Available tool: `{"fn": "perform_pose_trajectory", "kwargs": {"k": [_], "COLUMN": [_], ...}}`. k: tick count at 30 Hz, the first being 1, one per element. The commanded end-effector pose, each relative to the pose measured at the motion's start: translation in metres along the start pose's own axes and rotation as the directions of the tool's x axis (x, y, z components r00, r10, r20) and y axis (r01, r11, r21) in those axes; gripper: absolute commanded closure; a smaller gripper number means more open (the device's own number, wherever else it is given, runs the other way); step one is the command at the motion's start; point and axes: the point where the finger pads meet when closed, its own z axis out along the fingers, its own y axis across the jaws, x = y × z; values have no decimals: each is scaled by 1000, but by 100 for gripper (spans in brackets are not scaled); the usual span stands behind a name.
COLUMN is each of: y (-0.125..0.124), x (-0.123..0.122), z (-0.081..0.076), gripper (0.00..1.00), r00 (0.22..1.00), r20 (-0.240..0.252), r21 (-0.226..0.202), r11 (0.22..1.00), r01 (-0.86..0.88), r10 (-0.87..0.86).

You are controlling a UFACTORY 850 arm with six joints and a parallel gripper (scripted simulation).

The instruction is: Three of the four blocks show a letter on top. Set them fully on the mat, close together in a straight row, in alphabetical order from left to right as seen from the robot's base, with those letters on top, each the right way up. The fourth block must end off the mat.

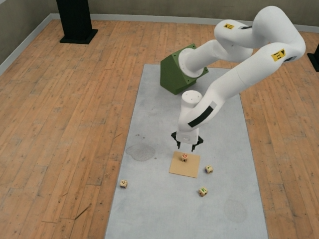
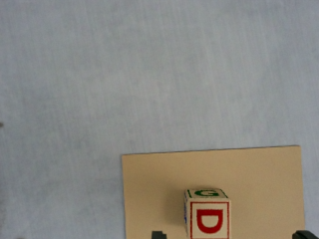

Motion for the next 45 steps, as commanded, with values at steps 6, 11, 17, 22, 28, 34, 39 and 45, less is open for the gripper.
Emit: {"fn": "perform_pose_trajectory", "kwargs": {"k": [6, 11, 17, 22, 28, 34, 39, 45], "y": [0, 0, 0, 0, 0, 0, 0, 0], "x": [-1, -1, -1, -1, -1, -1, -1, -1], "z": [1, 3, 8, 14, 20, 30, 37, 43], "gripper": [31, 31, 31, 31, 31, 31, 31, 31], "r00": [1000, 1000, 1000, 1000, 1000, 1000, 1000, 1000], "r20": [1, 1, 1, 1, 1, 1, 1, 1], "r21": [0, 0, 0, 0, 0, 0, 0, 0], "r11": [1000, 1000, 1000, 1000, 1000, 1000, 1000, 1000], "r01": [0, 0, 0, 0, 0, 0, 0, 0], "r10": [0, 0, 0, 0, 0, 0, 0, 0]}}
